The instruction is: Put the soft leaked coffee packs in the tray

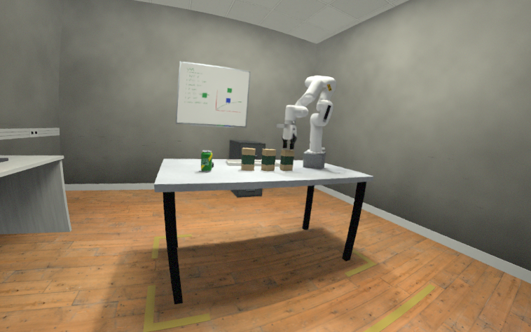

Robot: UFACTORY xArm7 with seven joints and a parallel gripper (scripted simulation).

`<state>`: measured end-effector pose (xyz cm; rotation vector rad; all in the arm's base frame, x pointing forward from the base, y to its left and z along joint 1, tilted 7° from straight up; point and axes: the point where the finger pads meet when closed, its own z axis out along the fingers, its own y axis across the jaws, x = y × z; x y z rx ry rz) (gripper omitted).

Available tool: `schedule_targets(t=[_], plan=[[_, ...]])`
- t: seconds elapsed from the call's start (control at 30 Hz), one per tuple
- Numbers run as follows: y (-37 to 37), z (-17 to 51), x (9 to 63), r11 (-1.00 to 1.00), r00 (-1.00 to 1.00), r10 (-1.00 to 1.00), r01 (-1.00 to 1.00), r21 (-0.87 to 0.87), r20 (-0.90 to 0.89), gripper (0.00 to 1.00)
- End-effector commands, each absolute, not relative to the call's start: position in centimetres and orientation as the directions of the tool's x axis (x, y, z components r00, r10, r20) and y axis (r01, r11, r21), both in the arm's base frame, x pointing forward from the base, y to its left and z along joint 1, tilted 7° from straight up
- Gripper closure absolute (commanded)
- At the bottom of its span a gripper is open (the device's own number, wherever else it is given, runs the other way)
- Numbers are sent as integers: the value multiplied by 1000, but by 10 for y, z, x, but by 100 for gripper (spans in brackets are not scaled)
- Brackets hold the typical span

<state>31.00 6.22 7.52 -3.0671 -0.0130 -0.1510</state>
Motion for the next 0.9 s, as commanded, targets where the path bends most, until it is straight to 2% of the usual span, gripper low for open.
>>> schedule_targets(t=[0.0, 0.87], plan=[[62, 76, 312, -997, 995, 5, 12, -71, 101, 14], [64, 59, 313, -997, 995, 5, 12, -70, 101, 14]])
